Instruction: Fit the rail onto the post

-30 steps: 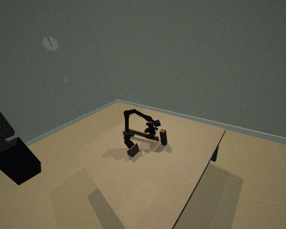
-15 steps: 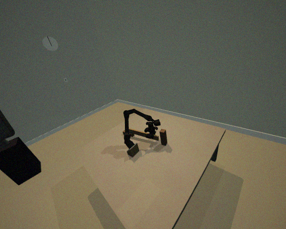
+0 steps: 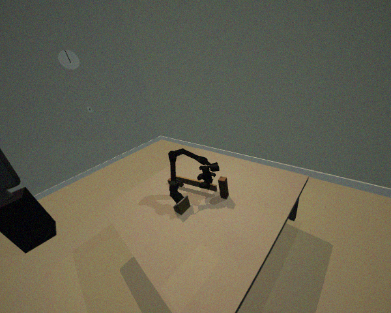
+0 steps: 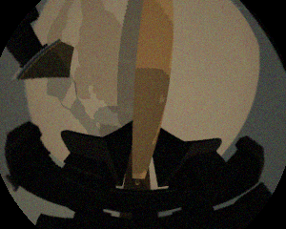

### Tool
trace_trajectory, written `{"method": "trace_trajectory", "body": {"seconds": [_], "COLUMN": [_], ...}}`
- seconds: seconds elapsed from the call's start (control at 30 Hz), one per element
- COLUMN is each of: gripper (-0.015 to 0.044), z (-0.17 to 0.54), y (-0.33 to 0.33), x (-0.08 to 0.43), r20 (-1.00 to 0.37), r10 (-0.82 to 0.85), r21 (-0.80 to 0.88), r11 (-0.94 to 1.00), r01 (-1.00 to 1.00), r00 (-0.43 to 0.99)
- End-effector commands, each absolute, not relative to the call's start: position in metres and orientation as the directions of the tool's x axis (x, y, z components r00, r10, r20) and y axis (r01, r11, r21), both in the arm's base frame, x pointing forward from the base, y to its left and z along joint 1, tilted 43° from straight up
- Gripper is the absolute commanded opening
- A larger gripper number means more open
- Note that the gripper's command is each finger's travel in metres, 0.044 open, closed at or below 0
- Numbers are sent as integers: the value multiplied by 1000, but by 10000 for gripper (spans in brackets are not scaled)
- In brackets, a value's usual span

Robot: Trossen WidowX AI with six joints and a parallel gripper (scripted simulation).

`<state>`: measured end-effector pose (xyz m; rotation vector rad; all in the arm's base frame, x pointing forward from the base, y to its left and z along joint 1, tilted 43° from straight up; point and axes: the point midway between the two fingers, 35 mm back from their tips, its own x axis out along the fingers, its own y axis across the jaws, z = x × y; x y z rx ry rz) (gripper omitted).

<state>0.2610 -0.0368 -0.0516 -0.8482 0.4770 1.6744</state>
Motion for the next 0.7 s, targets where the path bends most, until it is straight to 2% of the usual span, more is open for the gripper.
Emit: {"method": "trace_trajectory", "body": {"seconds": [0.0,0.67], "gripper": [0,0], "z": [-49,-44], "y": [-40,-45], "x": [263,264], "r20": [-744,-745], "r10": [662,661], "r21": [-127,-126], "r11": [-272,-272], "r01": [-954,-954], "r00": [-90,-90]}}
